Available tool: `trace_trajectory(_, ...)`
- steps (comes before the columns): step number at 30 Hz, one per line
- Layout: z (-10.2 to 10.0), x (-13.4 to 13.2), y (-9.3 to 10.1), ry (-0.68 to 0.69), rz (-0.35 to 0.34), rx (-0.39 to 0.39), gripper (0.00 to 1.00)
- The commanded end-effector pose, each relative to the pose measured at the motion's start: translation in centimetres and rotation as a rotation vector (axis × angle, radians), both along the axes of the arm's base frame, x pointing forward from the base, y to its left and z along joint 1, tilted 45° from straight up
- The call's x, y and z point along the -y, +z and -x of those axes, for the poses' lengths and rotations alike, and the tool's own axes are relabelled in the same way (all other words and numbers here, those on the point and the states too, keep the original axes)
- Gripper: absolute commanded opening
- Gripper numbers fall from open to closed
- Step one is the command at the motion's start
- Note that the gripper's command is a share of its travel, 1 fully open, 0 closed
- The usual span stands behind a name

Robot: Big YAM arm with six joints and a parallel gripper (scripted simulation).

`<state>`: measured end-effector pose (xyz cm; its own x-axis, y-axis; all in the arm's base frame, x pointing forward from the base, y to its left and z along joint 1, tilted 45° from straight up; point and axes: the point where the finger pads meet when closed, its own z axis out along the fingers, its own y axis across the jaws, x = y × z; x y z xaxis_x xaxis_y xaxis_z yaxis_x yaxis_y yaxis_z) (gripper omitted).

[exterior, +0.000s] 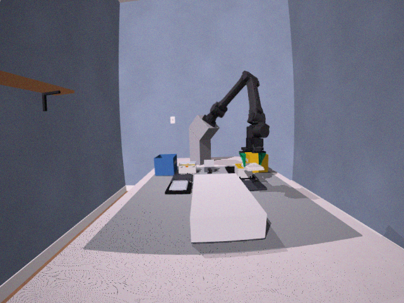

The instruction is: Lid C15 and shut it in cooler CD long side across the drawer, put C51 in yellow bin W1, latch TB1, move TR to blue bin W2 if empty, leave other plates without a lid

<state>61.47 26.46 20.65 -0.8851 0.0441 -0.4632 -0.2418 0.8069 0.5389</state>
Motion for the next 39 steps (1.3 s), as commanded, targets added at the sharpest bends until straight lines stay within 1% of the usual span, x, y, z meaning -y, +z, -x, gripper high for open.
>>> trace_trajectory(1,0.0,2.0,1.1,-0.019,0.003,0.005,0.00)
trace_trajectory(3,0.0,2.0,1.1,-0.019,0.003,0.005,0.00)
trace_trajectory(4,0.0,1.8,0.3,-0.019,0.005,-0.011,0.00)
trace_trajectory(5,0.3,1.9,1.6,-0.016,0.001,0.008,0.00)
trace_trajectory(6,0.4,2.0,2.2,-0.014,0.000,0.018,0.00)
trace_trajectory(10,0.5,2.5,2.6,-0.018,0.000,0.018,0.00)
trace_trajectory(15,0.9,2.6,3.0,-0.013,0.000,0.018,0.00)
trace_trajectory(17,0.9,2.9,2.4,-0.015,0.003,0.005,0.00)
trace_trajectory(20,0.9,3.1,2.4,-0.017,0.004,0.004,0.00)
trace_trajectory(21,1.1,2.7,2.4,-0.014,0.003,-0.001,0.00)
trace_trajectory(22,1.2,3.0,3.5,-0.015,-0.001,0.017,0.00)
trace_trajectory(28,1.4,3.8,4.2,-0.018,0.000,0.021,0.00)
trace_trajectory(30,1.6,3.8,4.2,-0.016,0.000,0.018,0.00)
trace_trajectory(31,1.6,3.5,3.6,-0.011,0.003,0.006,0.00)
trace_trajectory(32,1.6,3.0,2.4,-0.006,0.007,-0.014,0.00)
trace_trajectory(33,1.6,2.8,1.8,-0.004,0.009,-0.023,0.00)
trace_trajectory(37,1.6,2.9,1.7,-0.005,0.010,-0.025,0.00)
trace_trajectory(38,1.3,2.8,2.4,-0.005,0.007,-0.012,0.00)
trace_trajectory(39,1.3,2.8,2.4,-0.005,0.007,-0.012,0.00)
